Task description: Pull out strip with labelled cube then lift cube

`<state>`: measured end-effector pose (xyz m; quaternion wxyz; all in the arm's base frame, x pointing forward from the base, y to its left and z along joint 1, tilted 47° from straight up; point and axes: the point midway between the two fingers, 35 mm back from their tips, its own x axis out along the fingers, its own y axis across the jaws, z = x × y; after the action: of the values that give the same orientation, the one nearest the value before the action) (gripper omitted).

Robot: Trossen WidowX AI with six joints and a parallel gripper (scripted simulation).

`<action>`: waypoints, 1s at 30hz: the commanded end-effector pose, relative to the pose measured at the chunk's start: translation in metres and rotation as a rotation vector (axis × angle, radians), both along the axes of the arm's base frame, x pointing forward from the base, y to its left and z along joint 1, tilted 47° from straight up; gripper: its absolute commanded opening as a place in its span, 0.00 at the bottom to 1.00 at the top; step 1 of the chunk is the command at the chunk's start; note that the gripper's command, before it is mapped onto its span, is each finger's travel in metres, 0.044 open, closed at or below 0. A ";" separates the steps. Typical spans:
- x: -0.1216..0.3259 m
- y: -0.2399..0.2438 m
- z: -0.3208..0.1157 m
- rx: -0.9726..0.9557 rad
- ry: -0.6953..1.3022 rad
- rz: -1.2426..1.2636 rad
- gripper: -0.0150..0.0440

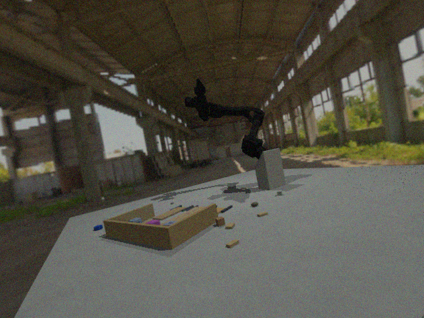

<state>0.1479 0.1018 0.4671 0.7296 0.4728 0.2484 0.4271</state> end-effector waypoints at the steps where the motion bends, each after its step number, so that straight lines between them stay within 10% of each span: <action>1: 0.001 0.000 0.000 0.000 -0.002 -0.003 0.93; 15: 0.172 -0.038 -0.112 -0.271 -0.131 -0.488 0.93; 30: 0.214 -0.064 -0.335 -1.331 -0.104 -0.783 0.93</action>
<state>0.3745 0.0462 0.1905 0.9751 0.1175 0.1880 -0.0061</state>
